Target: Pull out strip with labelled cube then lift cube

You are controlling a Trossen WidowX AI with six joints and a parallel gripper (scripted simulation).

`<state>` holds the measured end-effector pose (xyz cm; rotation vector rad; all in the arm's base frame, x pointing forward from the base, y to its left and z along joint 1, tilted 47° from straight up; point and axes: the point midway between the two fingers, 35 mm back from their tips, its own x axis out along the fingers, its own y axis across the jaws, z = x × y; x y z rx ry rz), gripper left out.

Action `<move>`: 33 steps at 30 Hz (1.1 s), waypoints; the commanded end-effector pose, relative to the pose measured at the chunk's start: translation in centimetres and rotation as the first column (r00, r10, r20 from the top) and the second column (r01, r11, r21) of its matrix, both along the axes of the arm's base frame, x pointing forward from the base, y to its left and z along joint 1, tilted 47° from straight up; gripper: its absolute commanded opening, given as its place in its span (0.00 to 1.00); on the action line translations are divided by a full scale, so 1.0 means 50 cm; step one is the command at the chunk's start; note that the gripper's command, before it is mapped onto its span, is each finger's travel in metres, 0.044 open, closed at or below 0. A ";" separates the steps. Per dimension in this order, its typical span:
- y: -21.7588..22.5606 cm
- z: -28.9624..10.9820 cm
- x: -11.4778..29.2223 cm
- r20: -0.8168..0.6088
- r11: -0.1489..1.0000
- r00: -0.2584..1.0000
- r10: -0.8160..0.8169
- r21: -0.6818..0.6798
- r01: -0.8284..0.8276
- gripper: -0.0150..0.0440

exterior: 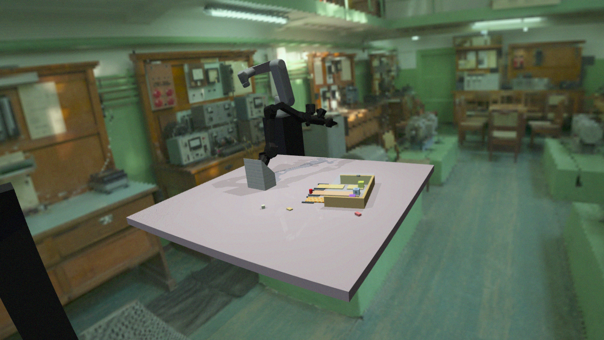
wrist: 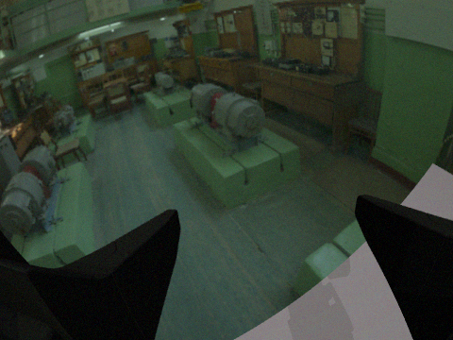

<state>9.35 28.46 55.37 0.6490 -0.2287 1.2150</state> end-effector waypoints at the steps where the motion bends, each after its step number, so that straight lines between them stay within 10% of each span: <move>1: 0.001 -0.002 0.002 0.000 1.000 1.000 -0.002 -0.002 0.002 0.93; 17: -0.006 -0.307 0.312 -0.081 0.916 0.969 -0.234 -0.353 0.192 0.93; 33: -0.297 -0.658 0.527 -0.321 0.789 0.827 -0.462 -0.575 0.217 0.93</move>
